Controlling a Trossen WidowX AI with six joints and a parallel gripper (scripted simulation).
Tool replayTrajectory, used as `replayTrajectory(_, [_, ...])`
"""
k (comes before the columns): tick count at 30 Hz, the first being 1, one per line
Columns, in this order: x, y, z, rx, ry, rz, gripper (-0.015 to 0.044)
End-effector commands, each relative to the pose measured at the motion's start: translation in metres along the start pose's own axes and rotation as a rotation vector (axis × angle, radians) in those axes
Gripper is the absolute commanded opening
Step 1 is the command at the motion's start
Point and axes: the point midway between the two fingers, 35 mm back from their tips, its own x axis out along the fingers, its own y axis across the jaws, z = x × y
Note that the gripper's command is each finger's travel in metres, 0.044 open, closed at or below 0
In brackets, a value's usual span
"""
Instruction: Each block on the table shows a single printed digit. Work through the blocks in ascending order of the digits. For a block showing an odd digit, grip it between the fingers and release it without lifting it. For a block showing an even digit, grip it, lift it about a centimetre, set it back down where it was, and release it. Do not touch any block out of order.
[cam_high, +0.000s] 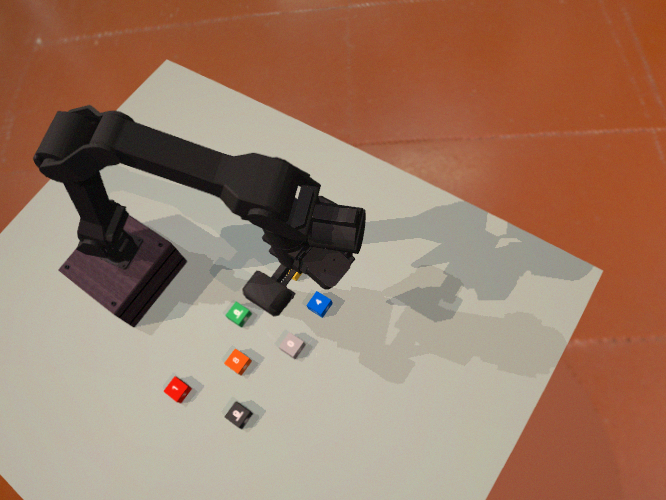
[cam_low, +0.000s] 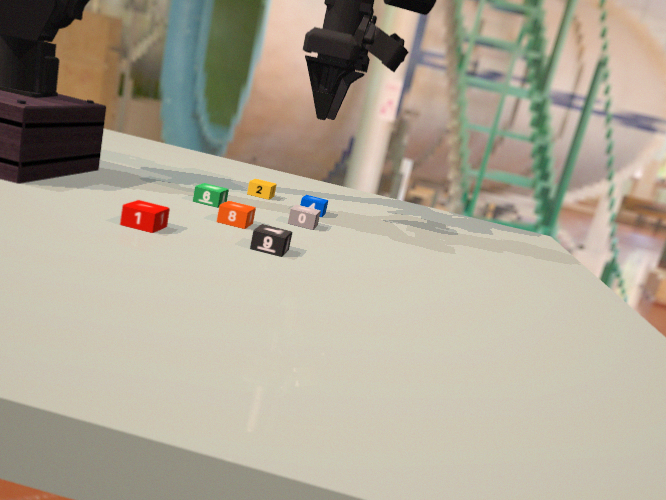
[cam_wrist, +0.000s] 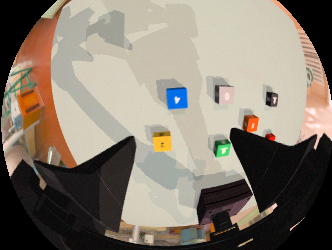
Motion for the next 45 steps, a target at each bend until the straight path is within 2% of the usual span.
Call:
replayTrajectory(1, [0.0,0.0,0.0,-0.005,0.003,0.0,0.04])
replayTrajectory(5, [0.0,-0.012,0.003,-0.005,0.003,-0.001,0.04])
replayTrajectory(9, [0.0,-0.077,0.012,-0.005,0.002,-0.006,0.04])
replayTrajectory(11, [0.0,-0.089,0.012,-0.005,0.002,-0.007,0.04])
replayTrajectory(35, [0.0,-0.092,0.013,-0.005,0.002,-0.007,0.04])
replayTrajectory(45, [-0.002,-0.234,0.017,-0.006,0.001,-0.018,0.04])
